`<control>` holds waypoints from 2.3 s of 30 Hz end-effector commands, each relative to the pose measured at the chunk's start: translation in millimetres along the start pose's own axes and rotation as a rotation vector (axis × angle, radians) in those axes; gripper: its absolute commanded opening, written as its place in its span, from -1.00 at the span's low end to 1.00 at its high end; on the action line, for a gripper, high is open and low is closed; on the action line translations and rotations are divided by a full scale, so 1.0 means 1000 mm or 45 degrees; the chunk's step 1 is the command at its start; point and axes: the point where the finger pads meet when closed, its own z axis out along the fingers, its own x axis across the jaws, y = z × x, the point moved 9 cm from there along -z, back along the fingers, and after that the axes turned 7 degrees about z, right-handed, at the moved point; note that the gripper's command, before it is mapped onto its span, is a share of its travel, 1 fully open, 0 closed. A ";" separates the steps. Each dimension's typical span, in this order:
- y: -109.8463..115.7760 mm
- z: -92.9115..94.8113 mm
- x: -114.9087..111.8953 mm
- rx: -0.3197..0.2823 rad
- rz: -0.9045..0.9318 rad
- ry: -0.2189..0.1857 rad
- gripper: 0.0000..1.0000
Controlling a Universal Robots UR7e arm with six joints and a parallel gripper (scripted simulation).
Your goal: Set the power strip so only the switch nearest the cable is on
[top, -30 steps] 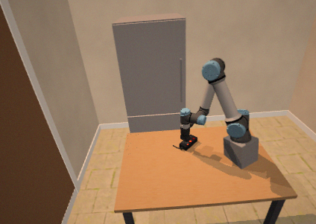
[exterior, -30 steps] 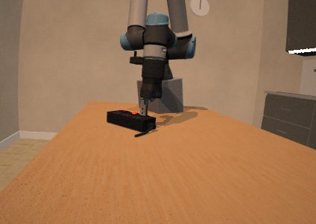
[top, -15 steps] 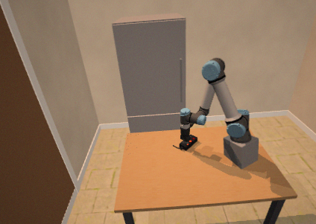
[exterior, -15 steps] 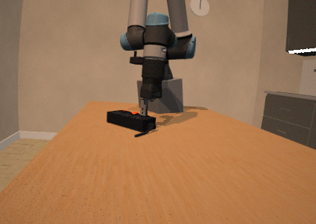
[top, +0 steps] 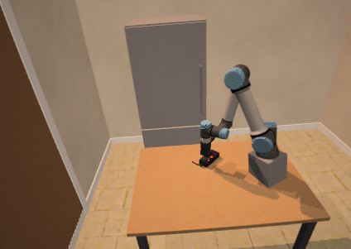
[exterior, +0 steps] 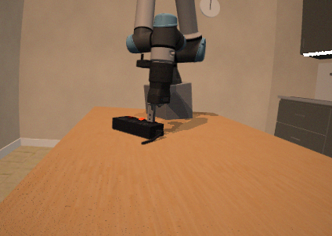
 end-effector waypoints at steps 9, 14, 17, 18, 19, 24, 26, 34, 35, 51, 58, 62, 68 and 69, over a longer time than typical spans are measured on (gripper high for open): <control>0.000 0.001 0.000 -0.001 0.000 0.002 -1.00; 0.000 0.001 0.000 -0.001 0.000 0.002 -1.00; 0.000 0.002 0.000 -0.001 0.000 0.002 -1.00; 0.000 0.002 0.000 -0.001 0.000 0.002 -1.00; 0.000 0.002 0.000 -0.001 0.000 0.002 -1.00; 0.000 0.002 0.000 -0.001 0.000 0.002 -1.00; 0.000 0.002 0.000 -0.001 0.000 0.002 -1.00; 0.000 -0.004 0.000 -0.001 0.000 0.002 -1.00; 0.000 -0.007 0.000 -0.001 0.000 0.002 -1.00; 0.000 -0.038 0.000 -0.001 0.000 0.002 -1.00; 0.000 -0.038 0.000 -0.001 0.000 0.002 -1.00; 0.000 -0.038 0.000 -0.001 0.000 0.002 -1.00; 0.000 -0.038 0.000 -0.001 0.000 0.002 -1.00; 0.000 -0.038 0.000 -0.001 0.000 0.002 -1.00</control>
